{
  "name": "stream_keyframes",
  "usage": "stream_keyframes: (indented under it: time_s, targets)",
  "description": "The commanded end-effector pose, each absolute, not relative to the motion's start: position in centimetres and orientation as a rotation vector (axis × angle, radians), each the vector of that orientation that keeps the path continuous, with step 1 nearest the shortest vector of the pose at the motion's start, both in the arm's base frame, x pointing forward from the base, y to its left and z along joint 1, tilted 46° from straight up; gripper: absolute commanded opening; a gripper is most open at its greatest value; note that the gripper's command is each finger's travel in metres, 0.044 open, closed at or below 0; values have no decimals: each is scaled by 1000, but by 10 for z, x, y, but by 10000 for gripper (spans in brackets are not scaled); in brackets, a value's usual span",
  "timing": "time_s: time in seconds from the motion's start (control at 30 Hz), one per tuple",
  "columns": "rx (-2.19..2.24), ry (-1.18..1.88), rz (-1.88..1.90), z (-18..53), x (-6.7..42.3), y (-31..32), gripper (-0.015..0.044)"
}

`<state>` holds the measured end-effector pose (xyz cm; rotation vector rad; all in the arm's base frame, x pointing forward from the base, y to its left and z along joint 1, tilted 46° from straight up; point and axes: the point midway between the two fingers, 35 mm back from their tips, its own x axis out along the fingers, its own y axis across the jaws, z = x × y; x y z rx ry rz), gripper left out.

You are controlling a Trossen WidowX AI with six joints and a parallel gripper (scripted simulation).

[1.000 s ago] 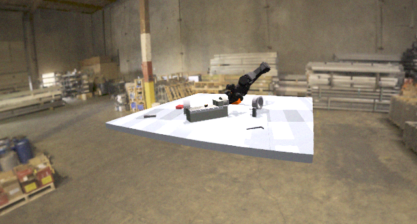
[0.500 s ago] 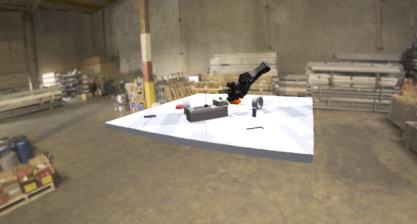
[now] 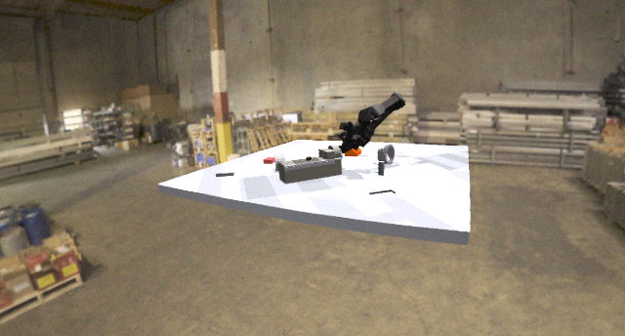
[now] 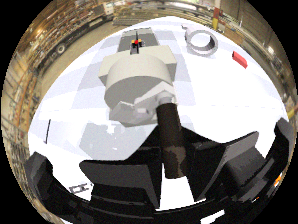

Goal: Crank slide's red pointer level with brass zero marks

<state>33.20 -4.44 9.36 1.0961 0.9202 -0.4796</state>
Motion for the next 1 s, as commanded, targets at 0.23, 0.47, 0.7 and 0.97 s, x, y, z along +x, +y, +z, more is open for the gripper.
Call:
stream_keyframes:
  time_s: [0.23,0.47,0.7,0.97]
  targets:
    - [1095,900,-474,104,337,-46,0]
    - [1095,900,-474,105,338,-46,0]
    - [1095,900,-474,106,338,-46,0]
    - [1095,900,-474,107,339,-46,0]
